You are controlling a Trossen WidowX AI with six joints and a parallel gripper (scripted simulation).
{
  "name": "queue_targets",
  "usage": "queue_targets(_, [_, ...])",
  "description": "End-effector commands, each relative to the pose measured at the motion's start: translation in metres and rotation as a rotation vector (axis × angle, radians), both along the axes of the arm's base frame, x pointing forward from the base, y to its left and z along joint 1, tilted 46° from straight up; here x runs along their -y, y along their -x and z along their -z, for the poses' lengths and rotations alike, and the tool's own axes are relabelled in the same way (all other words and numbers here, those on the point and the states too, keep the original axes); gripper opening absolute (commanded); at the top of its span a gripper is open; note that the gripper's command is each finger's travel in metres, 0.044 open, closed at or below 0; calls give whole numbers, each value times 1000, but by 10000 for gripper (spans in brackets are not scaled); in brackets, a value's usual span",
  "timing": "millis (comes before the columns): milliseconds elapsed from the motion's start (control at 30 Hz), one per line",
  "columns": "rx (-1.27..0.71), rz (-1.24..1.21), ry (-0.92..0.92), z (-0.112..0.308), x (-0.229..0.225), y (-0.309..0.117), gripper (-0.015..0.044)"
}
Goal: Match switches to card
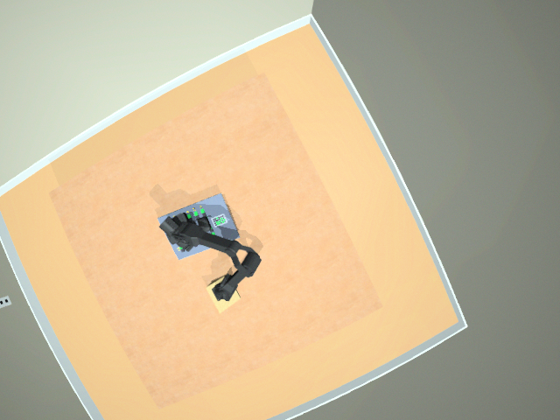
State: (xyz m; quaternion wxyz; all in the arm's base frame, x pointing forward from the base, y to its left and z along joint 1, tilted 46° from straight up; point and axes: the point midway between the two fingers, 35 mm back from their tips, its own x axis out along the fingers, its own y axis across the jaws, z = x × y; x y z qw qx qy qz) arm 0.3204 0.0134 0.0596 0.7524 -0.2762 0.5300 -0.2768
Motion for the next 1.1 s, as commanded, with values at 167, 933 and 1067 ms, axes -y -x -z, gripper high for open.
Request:
queue_targets(167, [-4,-3,6,1,2,0,0])
queue_targets(933, [-4,-3,6,3,4,-1,0])
queue_targets(1067, [-4,-3,6,3,4,-1,0])
